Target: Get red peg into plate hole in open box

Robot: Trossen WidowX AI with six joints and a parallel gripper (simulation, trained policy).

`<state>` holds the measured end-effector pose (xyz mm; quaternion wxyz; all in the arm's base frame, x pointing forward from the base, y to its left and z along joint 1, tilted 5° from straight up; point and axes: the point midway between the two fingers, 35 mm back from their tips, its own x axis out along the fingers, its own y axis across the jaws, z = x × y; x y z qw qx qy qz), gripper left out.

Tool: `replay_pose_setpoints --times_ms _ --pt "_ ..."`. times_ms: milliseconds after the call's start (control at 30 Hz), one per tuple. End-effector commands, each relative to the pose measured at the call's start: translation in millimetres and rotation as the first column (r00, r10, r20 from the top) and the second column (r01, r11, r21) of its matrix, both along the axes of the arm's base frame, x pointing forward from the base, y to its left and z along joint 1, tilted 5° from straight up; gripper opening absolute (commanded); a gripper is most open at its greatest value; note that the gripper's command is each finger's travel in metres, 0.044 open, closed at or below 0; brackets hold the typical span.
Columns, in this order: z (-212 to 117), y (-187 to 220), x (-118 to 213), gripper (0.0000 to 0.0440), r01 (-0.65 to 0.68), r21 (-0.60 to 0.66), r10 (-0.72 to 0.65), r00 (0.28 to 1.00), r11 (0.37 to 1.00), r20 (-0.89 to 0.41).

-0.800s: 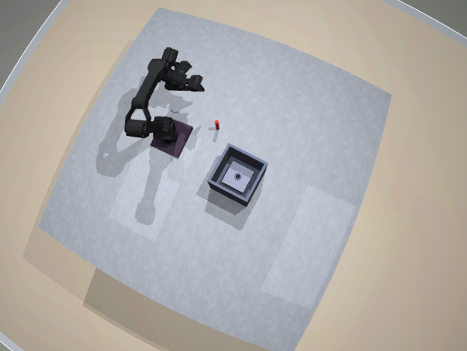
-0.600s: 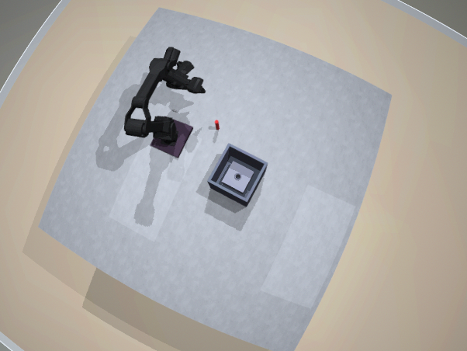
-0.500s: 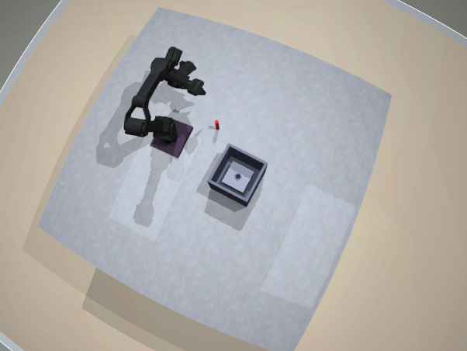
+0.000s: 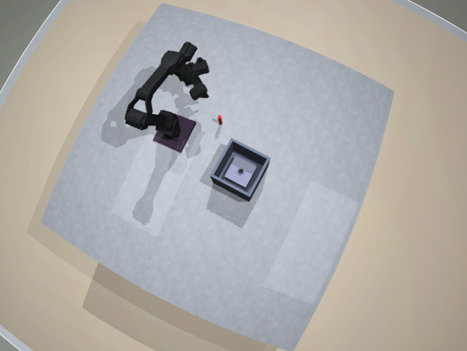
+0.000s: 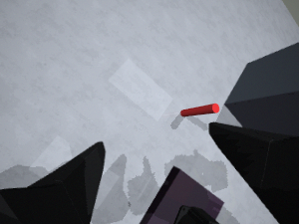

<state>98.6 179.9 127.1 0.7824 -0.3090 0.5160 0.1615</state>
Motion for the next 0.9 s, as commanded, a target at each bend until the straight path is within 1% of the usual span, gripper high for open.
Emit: replay_pose_setpoints --times_ms 0,200,400,633,867 --pt "1 -3 5 0.0440 0.133 0.033 -0.132 0.991 0.991 -0.026" --pt "2 -9 14 0.0440 0.330 0.075 -0.326 0.943 0.941 -0.066" --pt "3 -16 23 0.0440 0.515 0.105 -0.505 0.856 0.850 -0.111" --pt "4 -26 33 0.0440 0.704 0.125 -0.684 0.709 0.699 -0.168" --pt "5 -37 44 0.0440 0.853 0.127 -0.822 0.522 0.507 -0.226"
